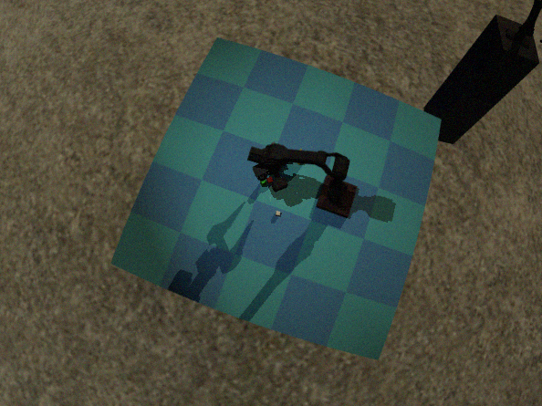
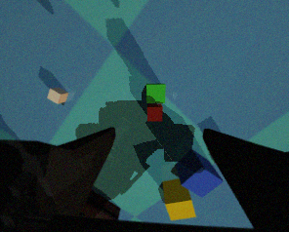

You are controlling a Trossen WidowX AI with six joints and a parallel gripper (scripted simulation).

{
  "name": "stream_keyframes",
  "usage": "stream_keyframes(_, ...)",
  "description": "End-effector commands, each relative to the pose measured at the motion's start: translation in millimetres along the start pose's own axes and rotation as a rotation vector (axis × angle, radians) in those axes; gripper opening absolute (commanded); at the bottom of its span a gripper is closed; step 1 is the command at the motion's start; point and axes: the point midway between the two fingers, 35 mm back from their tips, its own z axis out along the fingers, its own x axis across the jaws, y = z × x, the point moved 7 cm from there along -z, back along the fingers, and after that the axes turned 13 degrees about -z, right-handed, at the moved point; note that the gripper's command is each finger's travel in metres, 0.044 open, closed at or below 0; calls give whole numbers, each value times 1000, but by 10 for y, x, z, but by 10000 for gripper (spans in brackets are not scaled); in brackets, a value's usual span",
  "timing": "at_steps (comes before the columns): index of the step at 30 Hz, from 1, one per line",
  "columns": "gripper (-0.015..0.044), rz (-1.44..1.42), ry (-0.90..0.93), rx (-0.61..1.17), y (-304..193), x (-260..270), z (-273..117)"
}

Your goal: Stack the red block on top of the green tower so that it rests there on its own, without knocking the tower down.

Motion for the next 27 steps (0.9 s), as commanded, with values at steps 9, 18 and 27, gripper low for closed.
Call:
stream_keyframes(9, 440, -3, 11, -4, 10, 1, 374)
stream_keyframes(18, 440, -3, 11, -4, 19, 5, 413)
stream_keyframes(27, 440, -3, 11, -4, 21, 6, 557)
